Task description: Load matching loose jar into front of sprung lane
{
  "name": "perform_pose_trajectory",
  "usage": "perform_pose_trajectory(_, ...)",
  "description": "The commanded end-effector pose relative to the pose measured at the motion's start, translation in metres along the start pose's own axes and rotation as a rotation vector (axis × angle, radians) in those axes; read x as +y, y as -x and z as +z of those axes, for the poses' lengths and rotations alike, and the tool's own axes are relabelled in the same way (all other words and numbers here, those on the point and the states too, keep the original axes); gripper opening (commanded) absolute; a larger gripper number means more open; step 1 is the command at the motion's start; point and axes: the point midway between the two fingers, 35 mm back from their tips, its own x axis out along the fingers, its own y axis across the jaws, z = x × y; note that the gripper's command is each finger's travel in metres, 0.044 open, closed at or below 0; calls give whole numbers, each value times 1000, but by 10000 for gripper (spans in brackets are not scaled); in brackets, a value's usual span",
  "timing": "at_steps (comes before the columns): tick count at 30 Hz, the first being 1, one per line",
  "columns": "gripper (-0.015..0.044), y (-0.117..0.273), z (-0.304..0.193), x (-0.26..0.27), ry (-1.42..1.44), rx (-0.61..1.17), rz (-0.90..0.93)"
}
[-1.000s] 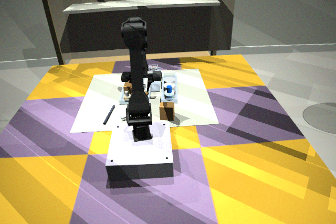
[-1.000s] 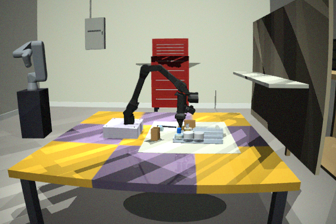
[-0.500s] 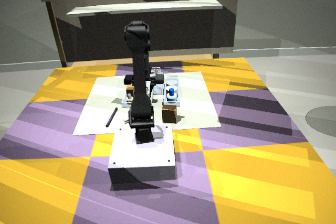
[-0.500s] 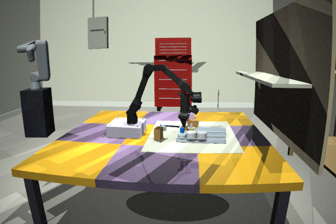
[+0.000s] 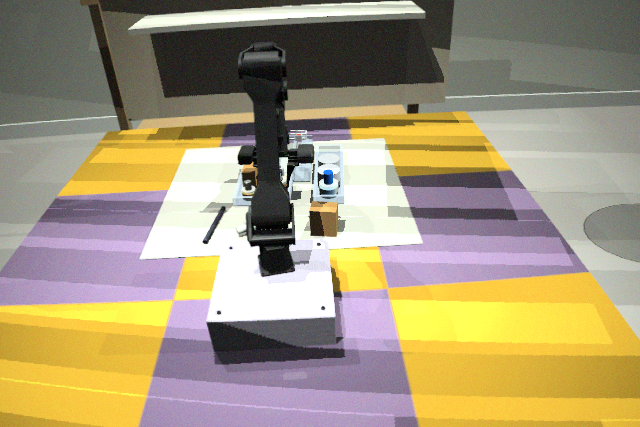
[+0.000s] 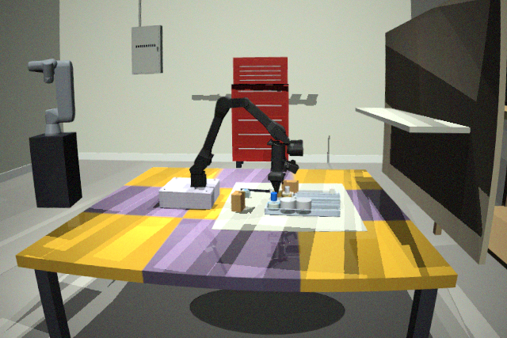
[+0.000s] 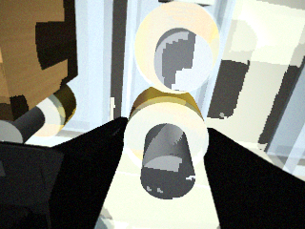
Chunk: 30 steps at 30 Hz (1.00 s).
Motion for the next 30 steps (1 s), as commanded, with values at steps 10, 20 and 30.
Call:
perform_pose_trajectory(10, 0, -5, 4, 0, 4, -16, -1)
perform_pose_trajectory(20, 0, -8, 4, 0, 4, -16, -1)
perform_pose_trajectory(30, 0, -11, 3, 0, 4, -16, -1)
